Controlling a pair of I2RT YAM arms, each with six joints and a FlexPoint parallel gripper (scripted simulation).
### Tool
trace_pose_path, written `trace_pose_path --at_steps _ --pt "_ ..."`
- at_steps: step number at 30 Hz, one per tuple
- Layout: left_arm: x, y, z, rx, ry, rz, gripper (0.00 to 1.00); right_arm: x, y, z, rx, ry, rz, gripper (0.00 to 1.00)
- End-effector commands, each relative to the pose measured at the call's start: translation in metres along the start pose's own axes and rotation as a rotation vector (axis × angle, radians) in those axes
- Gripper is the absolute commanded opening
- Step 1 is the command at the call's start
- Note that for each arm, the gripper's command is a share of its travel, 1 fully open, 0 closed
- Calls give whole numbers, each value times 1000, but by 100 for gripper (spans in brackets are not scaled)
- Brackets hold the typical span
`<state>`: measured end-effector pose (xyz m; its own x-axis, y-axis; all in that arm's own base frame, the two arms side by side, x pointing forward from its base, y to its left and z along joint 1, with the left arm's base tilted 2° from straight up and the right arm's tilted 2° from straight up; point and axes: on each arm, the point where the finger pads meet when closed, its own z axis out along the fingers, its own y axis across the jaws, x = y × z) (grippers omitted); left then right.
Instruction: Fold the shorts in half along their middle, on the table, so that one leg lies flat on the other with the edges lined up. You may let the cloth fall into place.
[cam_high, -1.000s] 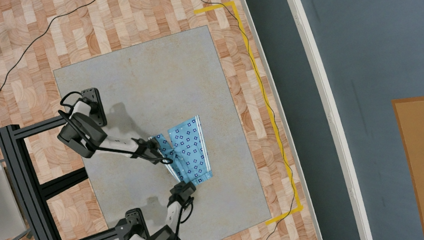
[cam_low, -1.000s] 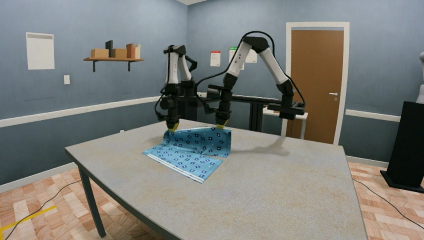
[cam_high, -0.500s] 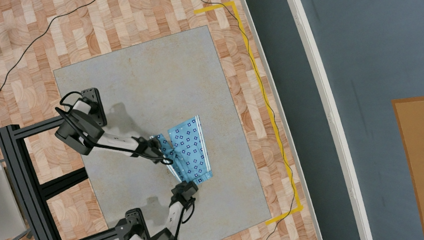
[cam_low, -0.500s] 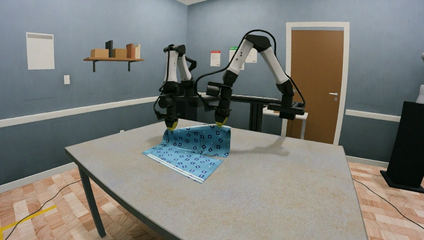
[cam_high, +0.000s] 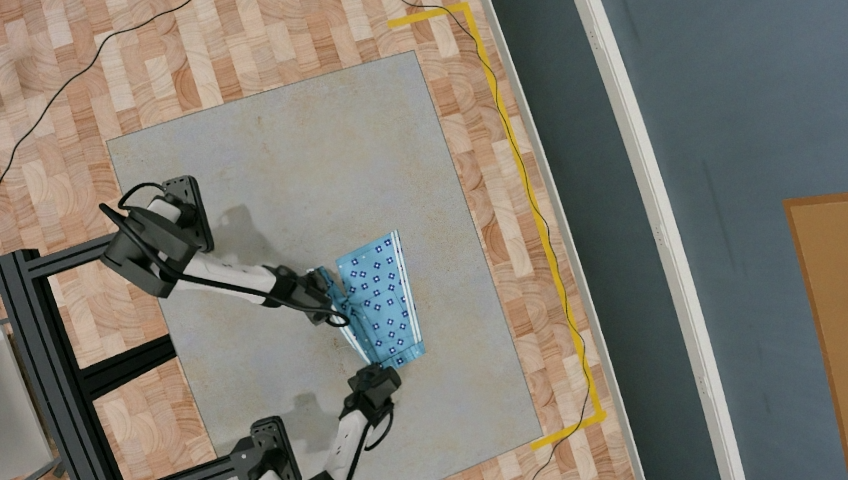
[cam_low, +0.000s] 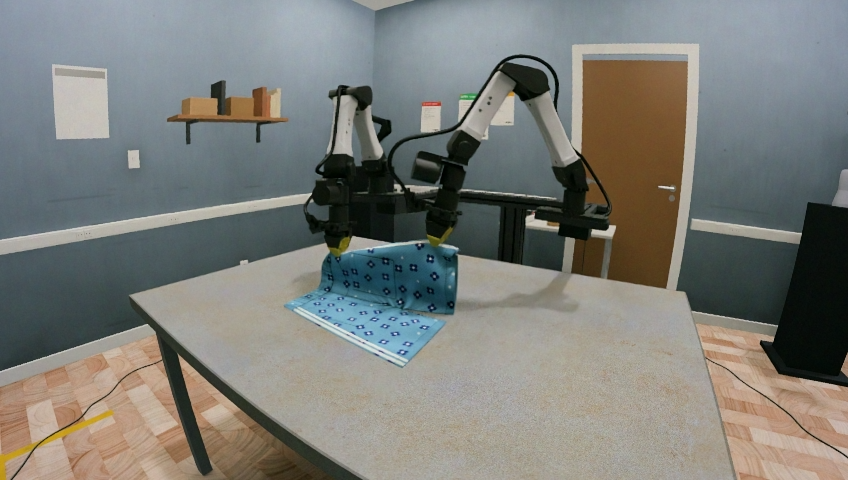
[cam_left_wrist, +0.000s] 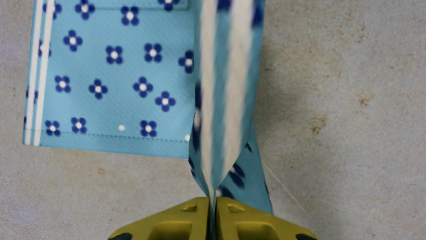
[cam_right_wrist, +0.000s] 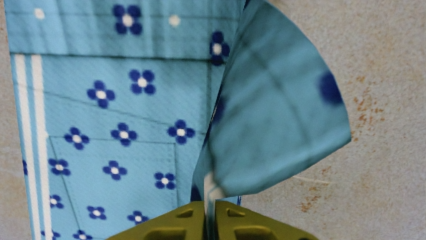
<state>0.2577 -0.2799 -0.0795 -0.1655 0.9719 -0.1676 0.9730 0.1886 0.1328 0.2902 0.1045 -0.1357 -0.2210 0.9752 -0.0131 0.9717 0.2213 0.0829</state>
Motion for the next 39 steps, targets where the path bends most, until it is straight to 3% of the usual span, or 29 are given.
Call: trace_pose_path --at_steps 1,10,16,19,25,26,27,32,33,39 --pt "-14 24 -22 -54 -42 50 0 -12 -1 -3 9 -42 17 0" --pt "-13 34 -24 -67 -50 39 0 -16 19 -19 -20 -57 96 0" --pt "-14 31 -24 -64 -49 47 0 -18 13 -2 13 -65 117 0" --pt "-10 47 -3 -85 -46 98 0 -19 16 2 17 -71 139 0" --pt "-6 56 2 -89 -38 112 0 -18 20 -7 -8 -64 112 0" --pt "-8 55 -9 -89 -44 84 0 -18 26 -12 -26 -60 120 0" --pt "-7 54 -12 -91 -47 85 0 -19 24 6 9 -66 134 0" --pt "-8 56 -14 -96 -52 85 0 -21 35 18 14 -68 157 0" --pt "-1 58 10 -74 -15 118 0 -22 37 21 14 -69 162 0" --pt "3 73 24 -74 4 115 0 -22 55 6 -39 -61 163 0"
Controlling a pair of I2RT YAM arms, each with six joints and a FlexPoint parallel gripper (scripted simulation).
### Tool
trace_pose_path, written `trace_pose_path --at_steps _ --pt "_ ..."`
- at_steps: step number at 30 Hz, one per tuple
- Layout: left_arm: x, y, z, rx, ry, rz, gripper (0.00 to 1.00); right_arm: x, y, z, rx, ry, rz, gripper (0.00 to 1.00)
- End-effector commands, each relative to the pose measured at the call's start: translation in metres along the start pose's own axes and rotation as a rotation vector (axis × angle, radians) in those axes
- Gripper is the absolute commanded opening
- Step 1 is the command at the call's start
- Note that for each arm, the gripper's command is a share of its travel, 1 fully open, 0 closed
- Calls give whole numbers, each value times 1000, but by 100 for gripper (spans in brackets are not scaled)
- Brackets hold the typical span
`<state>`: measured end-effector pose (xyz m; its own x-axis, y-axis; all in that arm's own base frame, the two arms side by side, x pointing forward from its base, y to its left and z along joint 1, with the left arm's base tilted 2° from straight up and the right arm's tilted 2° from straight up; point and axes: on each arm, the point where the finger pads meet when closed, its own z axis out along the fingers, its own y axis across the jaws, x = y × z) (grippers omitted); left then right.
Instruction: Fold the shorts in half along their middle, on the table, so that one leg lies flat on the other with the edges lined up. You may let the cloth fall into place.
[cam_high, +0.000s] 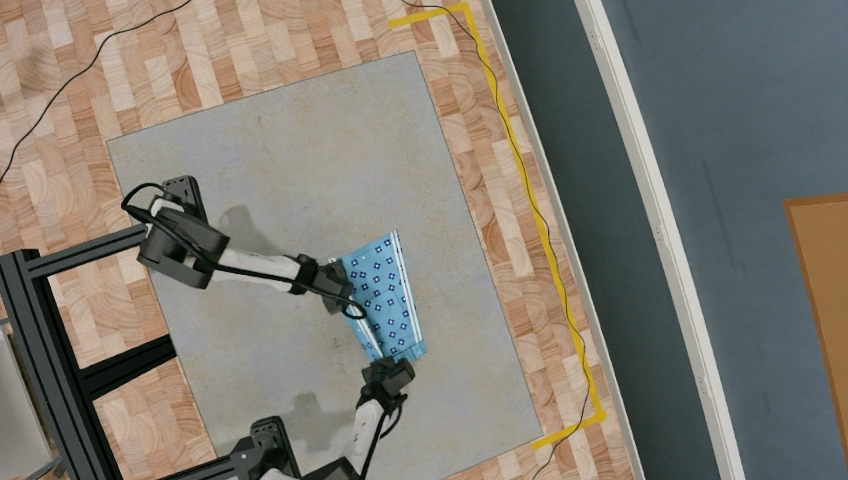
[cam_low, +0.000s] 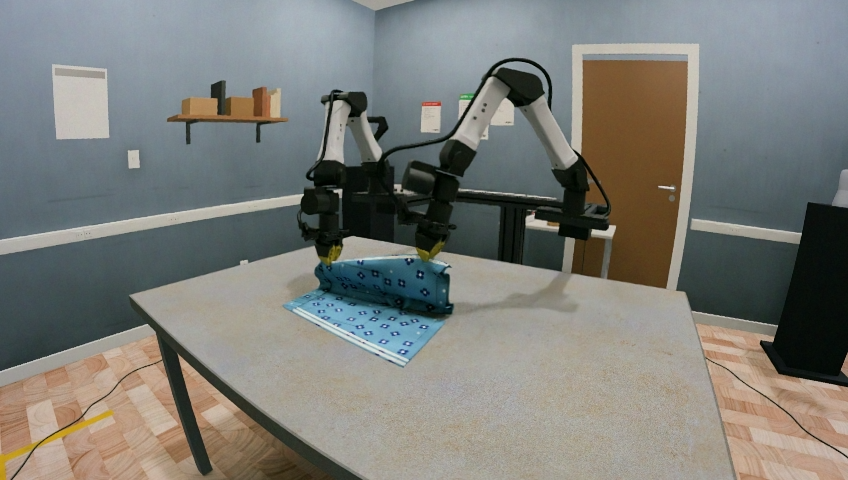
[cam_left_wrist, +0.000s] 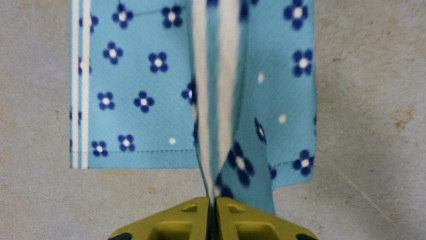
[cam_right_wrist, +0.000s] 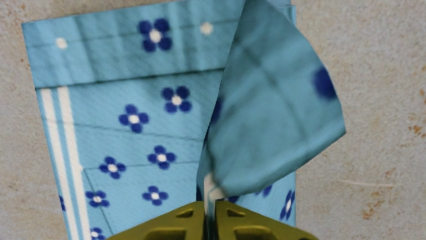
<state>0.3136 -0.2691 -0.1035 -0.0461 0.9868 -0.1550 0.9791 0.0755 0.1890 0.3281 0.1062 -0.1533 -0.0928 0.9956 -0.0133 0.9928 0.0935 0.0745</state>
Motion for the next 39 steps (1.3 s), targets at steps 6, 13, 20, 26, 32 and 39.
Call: trace_pose_path --at_steps 6,13,20,26,32,39 --pt "-5 32 -12 -59 -3 6 0 -15 12 -13 -35 -51 25 0" --pt "10 35 24 -7 51 39 0 -16 10 10 41 -66 46 0" --pt "13 49 40 6 69 54 0 -14 19 19 76 -69 60 0" --pt "8 66 40 -17 56 43 0 -12 31 32 107 -68 73 0" --pt "1 77 31 -44 36 42 0 -10 52 12 27 -53 75 0" --pt "10 73 60 -30 49 68 0 -12 41 37 84 -64 84 0"
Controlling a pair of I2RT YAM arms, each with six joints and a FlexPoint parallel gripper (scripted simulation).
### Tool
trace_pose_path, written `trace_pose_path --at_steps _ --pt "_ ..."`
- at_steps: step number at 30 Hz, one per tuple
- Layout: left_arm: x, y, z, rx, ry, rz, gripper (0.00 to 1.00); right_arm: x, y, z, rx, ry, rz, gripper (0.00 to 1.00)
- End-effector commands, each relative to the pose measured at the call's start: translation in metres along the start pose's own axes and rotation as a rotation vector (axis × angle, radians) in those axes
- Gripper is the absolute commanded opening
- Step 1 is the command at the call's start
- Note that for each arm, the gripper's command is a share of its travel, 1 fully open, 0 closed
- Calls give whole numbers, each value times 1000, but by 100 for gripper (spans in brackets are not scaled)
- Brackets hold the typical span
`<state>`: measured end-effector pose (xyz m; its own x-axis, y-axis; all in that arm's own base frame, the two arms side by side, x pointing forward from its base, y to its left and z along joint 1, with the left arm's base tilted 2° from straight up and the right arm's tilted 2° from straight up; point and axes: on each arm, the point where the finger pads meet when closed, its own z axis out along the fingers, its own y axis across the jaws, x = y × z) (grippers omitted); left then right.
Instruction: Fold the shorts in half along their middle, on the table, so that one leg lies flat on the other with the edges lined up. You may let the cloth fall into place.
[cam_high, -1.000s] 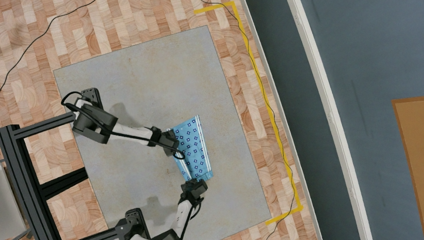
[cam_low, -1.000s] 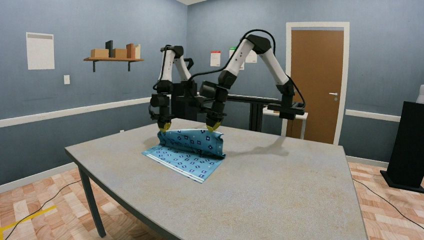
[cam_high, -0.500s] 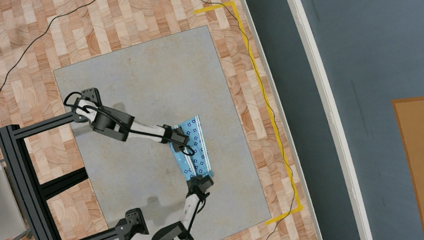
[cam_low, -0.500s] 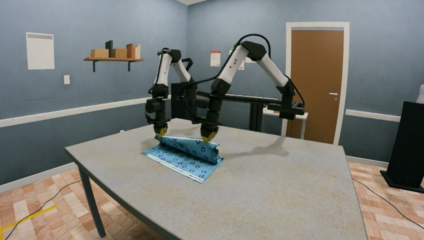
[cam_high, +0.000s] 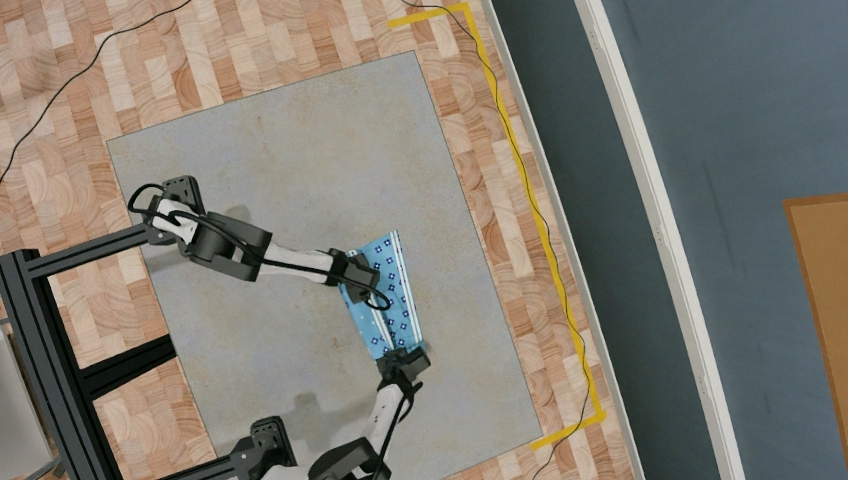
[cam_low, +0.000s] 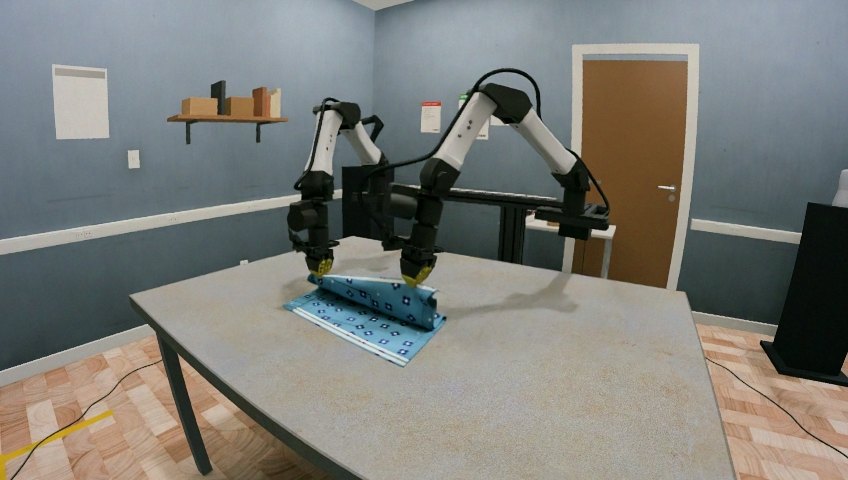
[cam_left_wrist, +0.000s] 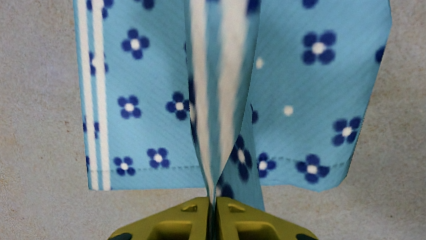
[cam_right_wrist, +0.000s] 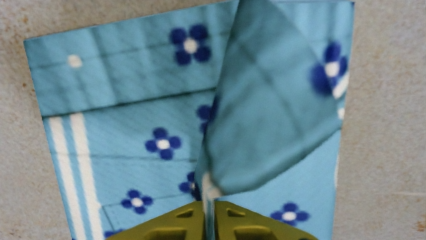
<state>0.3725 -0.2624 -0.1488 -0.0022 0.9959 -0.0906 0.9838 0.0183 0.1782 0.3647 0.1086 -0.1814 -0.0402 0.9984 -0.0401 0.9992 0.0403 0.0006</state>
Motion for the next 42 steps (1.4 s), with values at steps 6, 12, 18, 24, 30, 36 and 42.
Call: trace_pose_path --at_steps 6,12,18,24,30,36,42 --pt "8 38 28 -51 -1 31 0 -8 21 17 7 -28 50 0" --pt "9 56 38 -69 -8 28 0 -6 39 16 -20 -19 61 0" --pt "3 69 28 -100 -26 33 0 -3 51 1 -60 -8 63 0" --pt "21 59 71 -15 26 71 0 -6 44 39 11 -26 90 0" --pt "19 81 80 -37 19 64 0 -3 61 37 -20 -17 98 0" --pt "4 100 62 -76 -3 83 0 -3 63 35 -24 -15 100 0" --pt "4 104 60 -82 -5 80 0 -4 62 53 15 -24 152 0"
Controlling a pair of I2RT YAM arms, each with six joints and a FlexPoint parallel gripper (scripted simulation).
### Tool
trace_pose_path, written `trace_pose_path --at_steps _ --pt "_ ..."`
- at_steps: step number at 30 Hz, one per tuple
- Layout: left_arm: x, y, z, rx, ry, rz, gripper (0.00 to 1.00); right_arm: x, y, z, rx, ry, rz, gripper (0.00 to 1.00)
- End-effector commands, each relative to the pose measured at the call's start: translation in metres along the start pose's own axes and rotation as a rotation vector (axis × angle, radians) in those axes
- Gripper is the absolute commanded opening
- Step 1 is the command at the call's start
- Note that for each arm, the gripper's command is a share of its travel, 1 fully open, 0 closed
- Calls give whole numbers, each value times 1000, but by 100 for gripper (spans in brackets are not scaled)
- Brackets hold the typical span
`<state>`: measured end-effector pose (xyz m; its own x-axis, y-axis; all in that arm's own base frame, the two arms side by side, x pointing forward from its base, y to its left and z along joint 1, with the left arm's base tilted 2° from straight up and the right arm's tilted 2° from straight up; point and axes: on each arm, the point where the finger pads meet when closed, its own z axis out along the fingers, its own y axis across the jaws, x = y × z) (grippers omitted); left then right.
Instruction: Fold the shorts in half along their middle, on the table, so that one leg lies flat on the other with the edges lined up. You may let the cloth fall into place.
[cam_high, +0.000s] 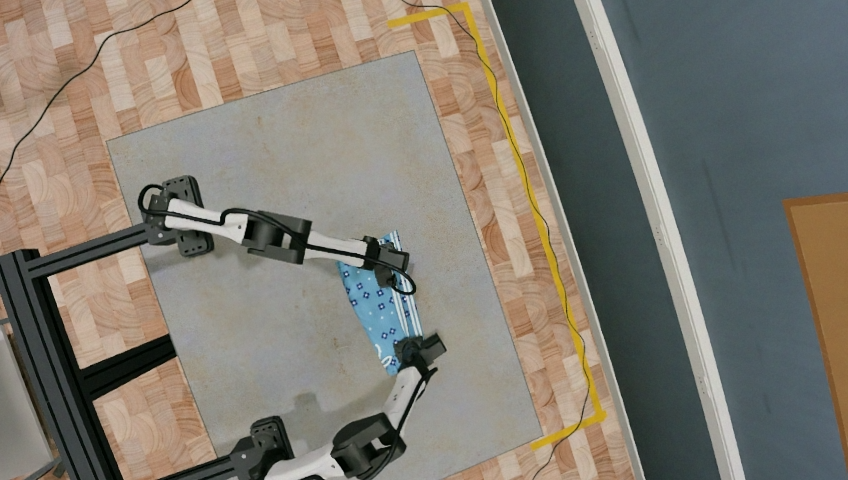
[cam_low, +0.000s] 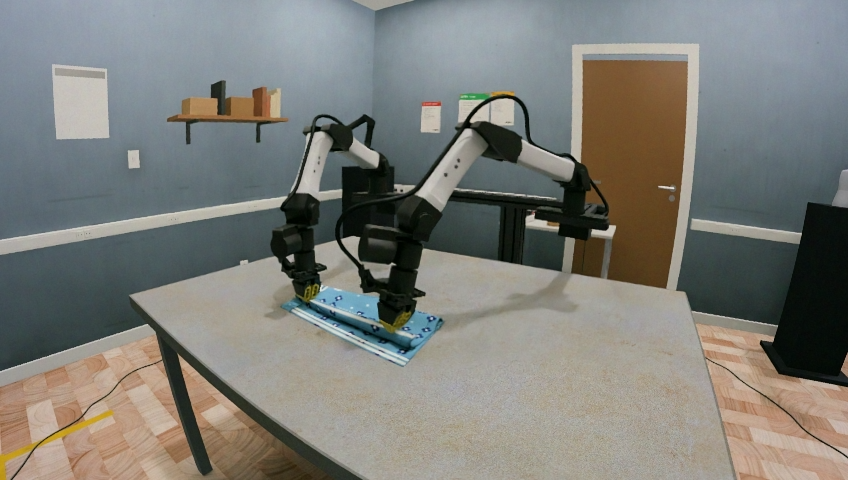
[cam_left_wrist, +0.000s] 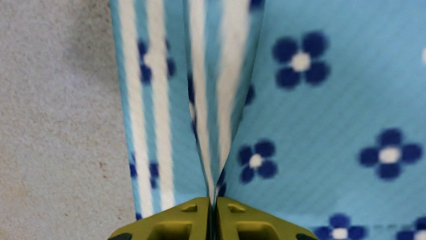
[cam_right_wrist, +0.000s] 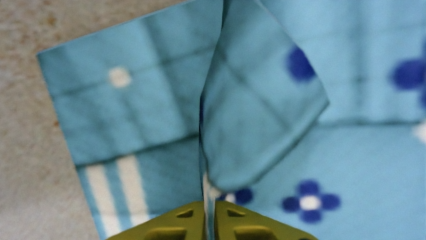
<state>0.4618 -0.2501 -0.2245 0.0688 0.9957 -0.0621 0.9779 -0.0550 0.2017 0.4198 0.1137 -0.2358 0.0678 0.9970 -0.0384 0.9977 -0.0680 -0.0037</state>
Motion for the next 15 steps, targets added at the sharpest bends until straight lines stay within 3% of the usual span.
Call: trace_pose_path --at_steps 1,3,7,8,12,15 --pt "-12 31 -29 -65 -17 4 0 -6 16 -12 -19 -18 26 0" --pt "-12 31 -29 -64 -17 3 0 -3 27 -27 -50 -7 34 0" --pt "-11 29 -28 -60 -15 4 0 -2 26 -24 -51 -6 25 0" --pt "0 20 5 -63 -10 34 0 -2 30 -29 -65 -1 31 0" --pt "2 22 15 -83 -17 69 0 -4 23 -24 -55 -4 27 0" --pt "-3 37 -12 -94 -22 46 0 -3 26 -24 -66 0 26 0"
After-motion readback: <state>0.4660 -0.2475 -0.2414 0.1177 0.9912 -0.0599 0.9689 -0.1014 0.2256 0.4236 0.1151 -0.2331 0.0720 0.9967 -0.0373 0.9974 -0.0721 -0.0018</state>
